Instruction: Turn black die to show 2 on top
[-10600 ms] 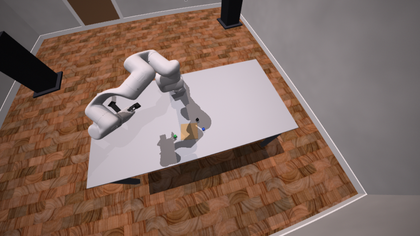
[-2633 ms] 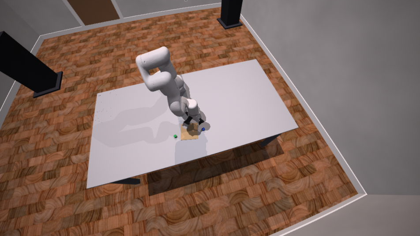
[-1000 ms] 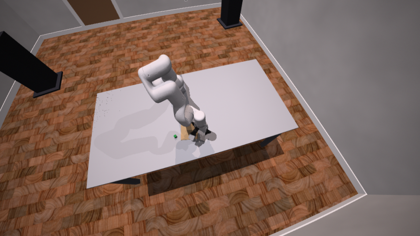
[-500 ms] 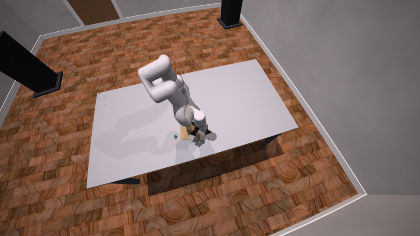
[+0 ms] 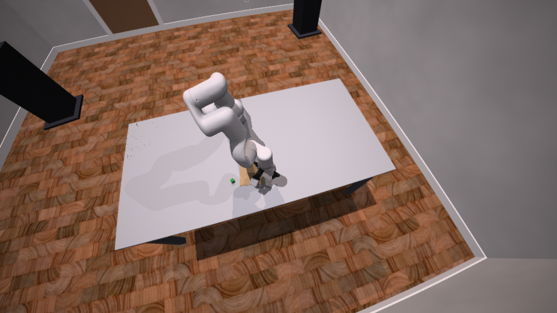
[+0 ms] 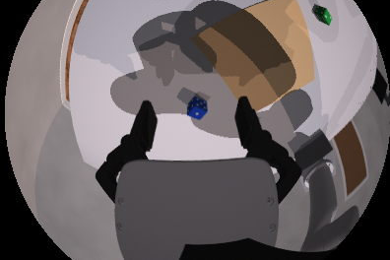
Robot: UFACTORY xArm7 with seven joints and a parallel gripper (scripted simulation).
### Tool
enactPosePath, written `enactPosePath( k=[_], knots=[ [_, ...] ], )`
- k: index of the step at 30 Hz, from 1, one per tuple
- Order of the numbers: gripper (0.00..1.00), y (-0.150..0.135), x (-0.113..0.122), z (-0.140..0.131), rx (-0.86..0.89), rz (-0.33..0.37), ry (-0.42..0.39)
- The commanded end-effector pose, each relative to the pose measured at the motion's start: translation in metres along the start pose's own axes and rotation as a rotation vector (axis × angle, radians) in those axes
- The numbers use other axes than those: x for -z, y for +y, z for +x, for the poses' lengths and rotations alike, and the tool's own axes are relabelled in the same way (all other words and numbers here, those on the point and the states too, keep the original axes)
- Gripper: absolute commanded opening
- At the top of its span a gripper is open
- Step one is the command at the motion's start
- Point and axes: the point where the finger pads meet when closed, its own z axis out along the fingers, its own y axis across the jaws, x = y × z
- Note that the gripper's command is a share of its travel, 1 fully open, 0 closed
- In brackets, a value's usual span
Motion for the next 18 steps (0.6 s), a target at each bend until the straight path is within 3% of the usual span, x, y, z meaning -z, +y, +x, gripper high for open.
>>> enactPosePath(
  k=[1,9,18],
  knots=[
    [1.0,-0.001,0.001,0.001,0.0,0.003,0.001],
    [1.0,-0.001,0.016,0.001,0.0,0.003,0.001],
    [1.0,-0.001,0.086,0.0,0.0,0.003,0.001]
  ],
)
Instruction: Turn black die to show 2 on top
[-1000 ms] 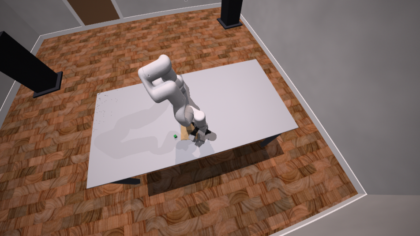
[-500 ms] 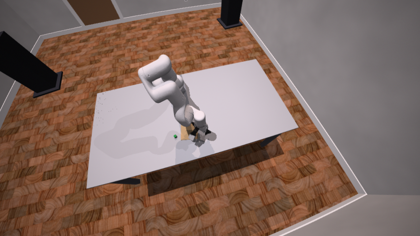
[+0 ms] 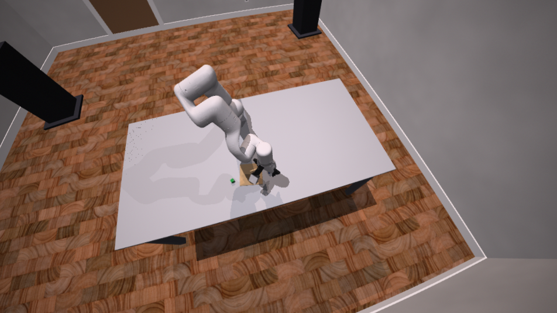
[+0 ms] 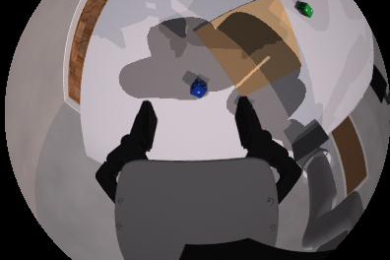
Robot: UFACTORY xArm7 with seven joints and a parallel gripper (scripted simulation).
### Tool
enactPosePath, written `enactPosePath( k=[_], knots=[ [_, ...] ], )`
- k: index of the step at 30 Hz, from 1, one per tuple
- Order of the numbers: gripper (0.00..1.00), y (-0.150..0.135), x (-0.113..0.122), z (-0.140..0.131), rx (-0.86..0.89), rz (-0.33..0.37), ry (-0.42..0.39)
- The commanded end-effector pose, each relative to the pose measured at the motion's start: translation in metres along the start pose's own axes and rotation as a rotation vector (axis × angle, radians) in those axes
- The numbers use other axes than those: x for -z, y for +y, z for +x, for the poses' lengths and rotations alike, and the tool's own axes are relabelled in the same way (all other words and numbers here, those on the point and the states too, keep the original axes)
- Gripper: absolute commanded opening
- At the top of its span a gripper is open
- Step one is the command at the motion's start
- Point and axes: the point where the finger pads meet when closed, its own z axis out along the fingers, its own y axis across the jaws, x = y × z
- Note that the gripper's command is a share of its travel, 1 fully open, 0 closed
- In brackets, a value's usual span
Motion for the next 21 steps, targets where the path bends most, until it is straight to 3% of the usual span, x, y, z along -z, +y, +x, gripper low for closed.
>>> enactPosePath(
  k=[1,8,17,21],
  knots=[
    [1.0,0.001,0.047,0.001,0.001,-0.007,-0.002],
    [1.0,0.001,0.065,0.001,0.001,-0.007,-0.002],
    [1.0,0.001,0.066,0.0,-0.002,-0.006,-0.003],
    [1.0,0.012,0.068,-0.012,-0.041,-0.003,-0.01]
  ],
)
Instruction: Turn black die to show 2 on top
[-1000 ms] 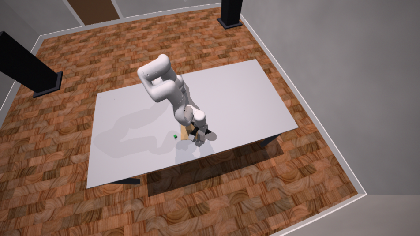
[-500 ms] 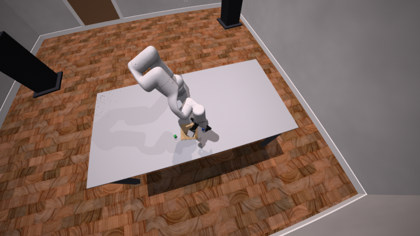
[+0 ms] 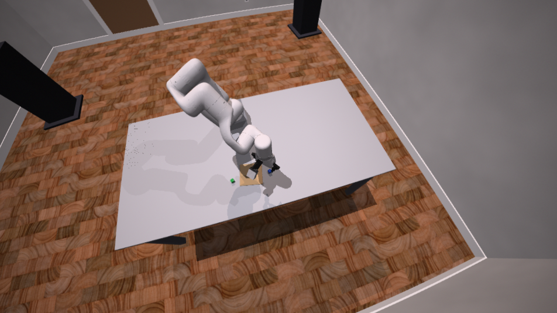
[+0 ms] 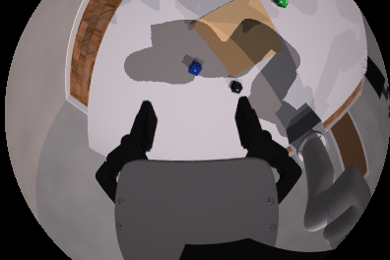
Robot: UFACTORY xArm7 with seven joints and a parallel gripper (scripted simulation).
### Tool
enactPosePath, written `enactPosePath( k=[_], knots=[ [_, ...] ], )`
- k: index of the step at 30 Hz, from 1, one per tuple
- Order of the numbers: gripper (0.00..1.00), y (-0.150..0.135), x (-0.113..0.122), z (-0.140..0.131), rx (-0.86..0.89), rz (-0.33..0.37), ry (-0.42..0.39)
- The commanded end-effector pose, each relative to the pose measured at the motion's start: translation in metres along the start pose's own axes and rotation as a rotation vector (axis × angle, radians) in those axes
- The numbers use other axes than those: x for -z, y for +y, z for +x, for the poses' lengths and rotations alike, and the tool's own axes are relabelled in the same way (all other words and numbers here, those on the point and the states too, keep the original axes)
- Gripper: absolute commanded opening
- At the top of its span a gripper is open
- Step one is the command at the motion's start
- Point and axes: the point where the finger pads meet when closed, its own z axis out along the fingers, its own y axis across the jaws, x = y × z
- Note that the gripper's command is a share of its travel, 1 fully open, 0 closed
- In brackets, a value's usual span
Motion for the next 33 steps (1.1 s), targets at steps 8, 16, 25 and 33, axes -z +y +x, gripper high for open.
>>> enactPosePath(
  k=[8,16,25,33],
  knots=[
    [1.0,0.049,0.004,-0.049,-0.181,0.01,-0.013],
    [1.0,0.076,-0.005,-0.068,-0.279,0.006,-0.004],
    [1.0,0.088,-0.01,-0.075,-0.325,0.003,0.003],
    [1.0,0.088,-0.01,-0.075,-0.325,0.003,0.003]
  ],
)
